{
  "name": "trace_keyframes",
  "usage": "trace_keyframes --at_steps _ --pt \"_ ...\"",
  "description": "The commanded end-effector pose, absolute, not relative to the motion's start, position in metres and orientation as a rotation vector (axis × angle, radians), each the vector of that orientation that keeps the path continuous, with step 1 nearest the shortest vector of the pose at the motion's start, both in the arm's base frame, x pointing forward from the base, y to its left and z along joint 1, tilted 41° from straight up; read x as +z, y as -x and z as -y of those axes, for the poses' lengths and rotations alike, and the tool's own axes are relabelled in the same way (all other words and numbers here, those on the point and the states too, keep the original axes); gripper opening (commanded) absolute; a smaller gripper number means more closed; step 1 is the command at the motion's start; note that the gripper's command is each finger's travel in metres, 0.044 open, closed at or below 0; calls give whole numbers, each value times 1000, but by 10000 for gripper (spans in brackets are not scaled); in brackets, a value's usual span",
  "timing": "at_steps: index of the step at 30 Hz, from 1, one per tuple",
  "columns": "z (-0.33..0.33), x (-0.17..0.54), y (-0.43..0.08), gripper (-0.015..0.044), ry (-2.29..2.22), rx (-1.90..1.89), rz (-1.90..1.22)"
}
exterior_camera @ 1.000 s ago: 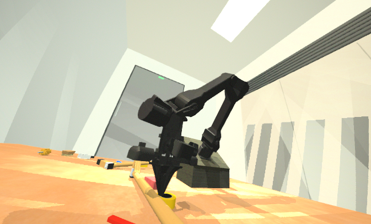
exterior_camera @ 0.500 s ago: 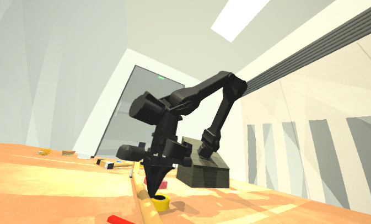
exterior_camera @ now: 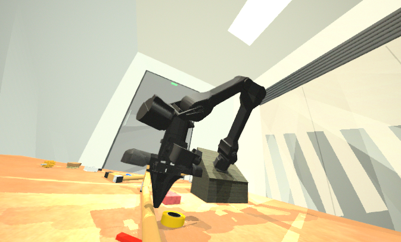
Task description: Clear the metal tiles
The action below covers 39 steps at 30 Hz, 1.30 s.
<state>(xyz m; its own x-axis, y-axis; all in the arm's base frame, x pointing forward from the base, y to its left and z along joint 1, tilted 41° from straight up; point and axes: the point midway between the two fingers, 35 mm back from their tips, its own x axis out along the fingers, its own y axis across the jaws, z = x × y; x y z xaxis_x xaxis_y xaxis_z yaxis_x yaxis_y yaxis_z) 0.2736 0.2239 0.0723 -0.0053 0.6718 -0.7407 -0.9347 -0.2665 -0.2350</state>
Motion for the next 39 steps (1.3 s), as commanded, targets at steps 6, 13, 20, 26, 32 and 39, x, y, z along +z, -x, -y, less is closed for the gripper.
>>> trace_keyframes --at_steps 6,13,20,26,32,39 --pt "-214 86 -278 0 935 1596 -378" --pt "-208 93 -278 0 939 1601 -381" --pt "-201 101 -278 0 941 1607 -384" --pt "-195 108 -278 0 943 1612 -387" --pt "-190 114 -277 0 944 1617 -389" --pt "-183 123 -276 0 944 1623 -391"
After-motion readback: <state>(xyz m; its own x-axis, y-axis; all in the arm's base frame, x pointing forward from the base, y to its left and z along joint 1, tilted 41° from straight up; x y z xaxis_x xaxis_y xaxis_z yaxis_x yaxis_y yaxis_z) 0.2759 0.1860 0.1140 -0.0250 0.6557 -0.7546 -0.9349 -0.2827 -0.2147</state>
